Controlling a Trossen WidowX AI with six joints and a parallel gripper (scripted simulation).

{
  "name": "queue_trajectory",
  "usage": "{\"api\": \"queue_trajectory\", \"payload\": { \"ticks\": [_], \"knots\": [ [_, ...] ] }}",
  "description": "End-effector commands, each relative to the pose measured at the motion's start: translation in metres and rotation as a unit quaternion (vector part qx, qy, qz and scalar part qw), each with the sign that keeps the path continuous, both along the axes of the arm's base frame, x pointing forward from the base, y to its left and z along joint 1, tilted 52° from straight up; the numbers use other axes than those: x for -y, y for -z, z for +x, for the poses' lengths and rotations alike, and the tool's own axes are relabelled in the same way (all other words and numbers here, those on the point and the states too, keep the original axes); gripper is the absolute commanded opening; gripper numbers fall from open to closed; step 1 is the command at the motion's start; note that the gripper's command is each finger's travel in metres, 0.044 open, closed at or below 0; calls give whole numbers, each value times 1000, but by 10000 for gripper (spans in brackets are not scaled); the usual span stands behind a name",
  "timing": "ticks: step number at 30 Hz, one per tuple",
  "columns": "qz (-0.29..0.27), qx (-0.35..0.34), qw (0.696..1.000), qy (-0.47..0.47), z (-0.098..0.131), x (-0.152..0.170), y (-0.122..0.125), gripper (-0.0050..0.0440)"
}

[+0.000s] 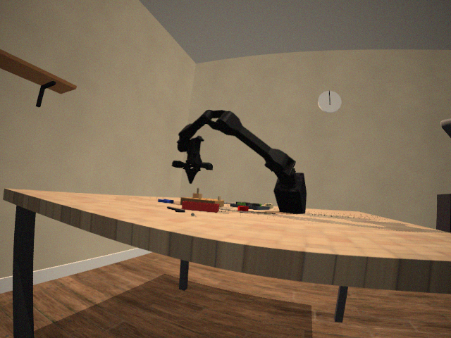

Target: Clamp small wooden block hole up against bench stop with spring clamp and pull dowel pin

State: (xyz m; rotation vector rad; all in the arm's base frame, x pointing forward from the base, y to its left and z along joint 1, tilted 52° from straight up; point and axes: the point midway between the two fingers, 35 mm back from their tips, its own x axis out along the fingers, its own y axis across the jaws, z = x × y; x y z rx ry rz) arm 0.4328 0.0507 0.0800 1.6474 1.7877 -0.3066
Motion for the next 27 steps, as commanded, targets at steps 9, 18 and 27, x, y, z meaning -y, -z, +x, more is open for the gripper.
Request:
{"api": "queue_trajectory", "payload": {
  "ticks": [9,18,27],
  "knots": [
    [-2,-7,1000,5,2,-8,9,0],
    [-2,-7,1000,5,3,-20,18,0],
    [-2,-7,1000,5,3,-29,25,0]
  ]
}}
